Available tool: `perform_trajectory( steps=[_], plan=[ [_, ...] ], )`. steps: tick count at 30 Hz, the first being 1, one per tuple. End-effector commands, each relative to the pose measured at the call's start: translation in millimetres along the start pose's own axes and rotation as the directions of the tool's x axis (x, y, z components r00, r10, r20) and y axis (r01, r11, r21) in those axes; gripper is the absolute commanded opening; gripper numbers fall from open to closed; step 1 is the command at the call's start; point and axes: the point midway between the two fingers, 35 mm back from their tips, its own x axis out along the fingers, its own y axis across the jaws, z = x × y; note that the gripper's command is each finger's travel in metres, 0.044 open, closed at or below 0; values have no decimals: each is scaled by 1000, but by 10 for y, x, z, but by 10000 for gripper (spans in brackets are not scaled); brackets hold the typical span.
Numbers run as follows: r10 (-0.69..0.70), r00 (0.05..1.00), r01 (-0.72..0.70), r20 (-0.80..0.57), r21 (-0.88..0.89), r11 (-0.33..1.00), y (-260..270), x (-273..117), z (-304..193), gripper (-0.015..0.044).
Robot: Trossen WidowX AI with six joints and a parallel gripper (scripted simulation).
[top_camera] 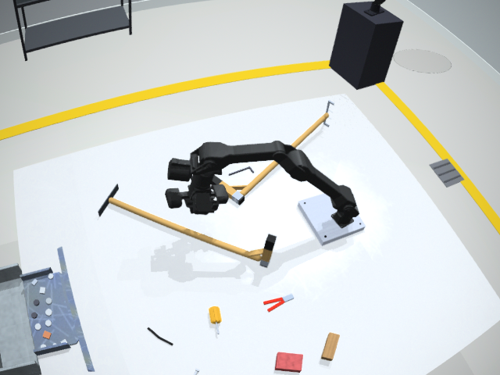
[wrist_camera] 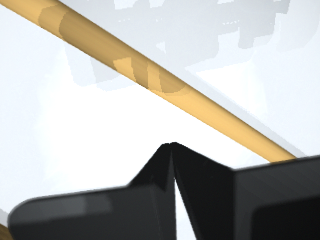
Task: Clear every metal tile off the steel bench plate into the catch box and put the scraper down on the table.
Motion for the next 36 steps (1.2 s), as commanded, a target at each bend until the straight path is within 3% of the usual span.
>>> perform_trajectory(
  steps=[1,18,36],
  plan=[
    [0,1000,0,1,107,994,20,-45,-9,0],
    [-6,1000,6,-2,515,857,54,-146,-60,0],
    [-12,1000,11,-6,842,539,93,-253,-112,0]
  ],
)
